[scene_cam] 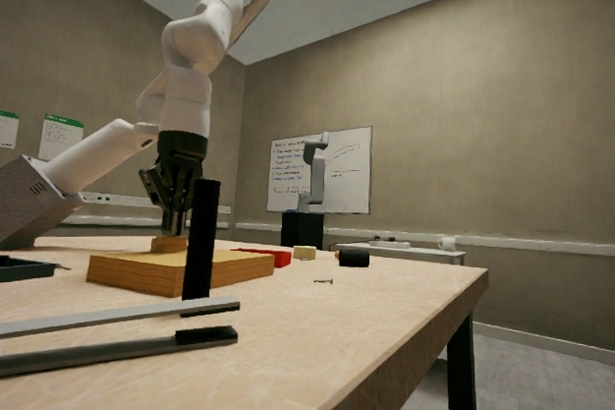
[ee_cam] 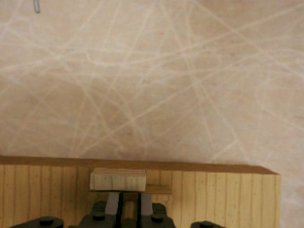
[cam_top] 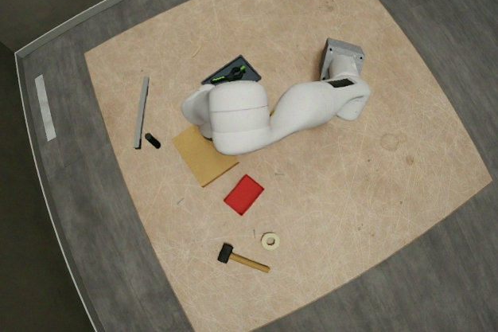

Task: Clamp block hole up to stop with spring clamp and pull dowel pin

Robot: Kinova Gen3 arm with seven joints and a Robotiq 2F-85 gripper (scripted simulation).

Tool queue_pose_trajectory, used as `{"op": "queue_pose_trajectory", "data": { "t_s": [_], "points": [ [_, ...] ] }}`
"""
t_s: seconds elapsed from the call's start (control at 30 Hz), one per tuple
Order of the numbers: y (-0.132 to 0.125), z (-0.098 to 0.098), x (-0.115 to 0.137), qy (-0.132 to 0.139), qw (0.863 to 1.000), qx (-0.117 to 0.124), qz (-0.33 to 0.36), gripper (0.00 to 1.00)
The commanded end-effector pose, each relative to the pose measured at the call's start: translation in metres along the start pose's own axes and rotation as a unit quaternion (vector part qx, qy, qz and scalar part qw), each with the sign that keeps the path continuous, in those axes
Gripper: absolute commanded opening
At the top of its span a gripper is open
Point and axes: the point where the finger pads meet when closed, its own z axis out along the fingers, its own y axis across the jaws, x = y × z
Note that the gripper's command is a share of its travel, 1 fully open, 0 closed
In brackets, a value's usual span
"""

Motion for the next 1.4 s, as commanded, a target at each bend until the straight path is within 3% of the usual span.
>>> {"op": "queue_pose_trajectory", "data": {
  "t_s": [0.0,0.83,0.87,1.37],
  "points": [
    [-0.0004,-0.0005,-0.0002,0.0,1.0,0.001,0.0,0.1],
    [-0.0004,-0.0005,-0.0002,0.0,1.0,0.001,0.0,0.1],
    [-0.0004,-0.0005,-0.0002,0.0,1.0,0.001,0.0,0.34],
    [-0.0004,-0.0005,-0.0002,0.0,1.0,0.001,0.0,0.34]
  ]
}}
